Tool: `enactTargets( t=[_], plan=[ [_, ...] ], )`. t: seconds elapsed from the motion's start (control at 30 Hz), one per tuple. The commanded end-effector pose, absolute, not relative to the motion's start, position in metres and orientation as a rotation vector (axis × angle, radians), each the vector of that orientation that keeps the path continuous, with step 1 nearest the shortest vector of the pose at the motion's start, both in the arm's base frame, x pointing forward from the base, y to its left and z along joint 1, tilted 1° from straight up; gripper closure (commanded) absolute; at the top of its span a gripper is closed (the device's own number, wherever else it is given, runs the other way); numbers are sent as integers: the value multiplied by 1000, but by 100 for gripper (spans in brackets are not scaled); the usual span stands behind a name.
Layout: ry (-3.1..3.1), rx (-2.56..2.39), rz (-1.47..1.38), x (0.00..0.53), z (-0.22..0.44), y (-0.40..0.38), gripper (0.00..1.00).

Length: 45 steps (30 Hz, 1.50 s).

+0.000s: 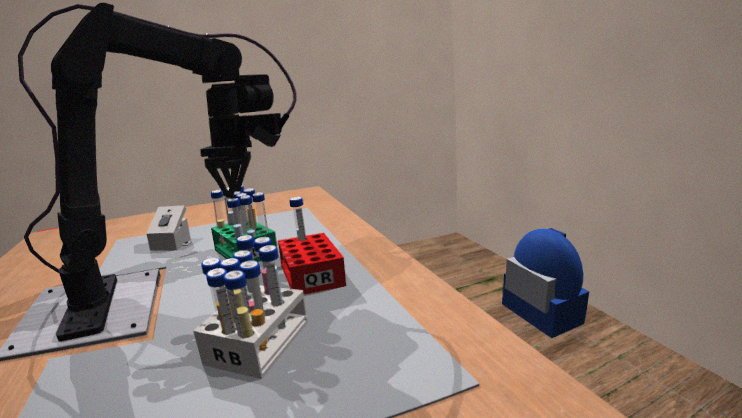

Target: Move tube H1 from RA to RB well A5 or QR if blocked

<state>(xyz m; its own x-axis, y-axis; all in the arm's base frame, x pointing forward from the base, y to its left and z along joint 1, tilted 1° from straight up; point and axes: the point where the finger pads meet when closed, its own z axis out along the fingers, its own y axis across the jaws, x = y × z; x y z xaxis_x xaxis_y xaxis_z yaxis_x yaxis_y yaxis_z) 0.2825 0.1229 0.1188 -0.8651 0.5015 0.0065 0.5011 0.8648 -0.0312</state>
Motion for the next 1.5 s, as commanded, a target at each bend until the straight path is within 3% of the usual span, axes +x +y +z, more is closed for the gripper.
enactTargets(
  t=[0.0,0.53,0.57,1.47],
  plan=[
    [-3063,-824,8,287,126,124,70],
    [-3067,-824,3,287,124,125,70],
    [-3067,-824,3,287,124,125,100],
    [-3083,-828,-19,292,131,128,100]
  ],
)
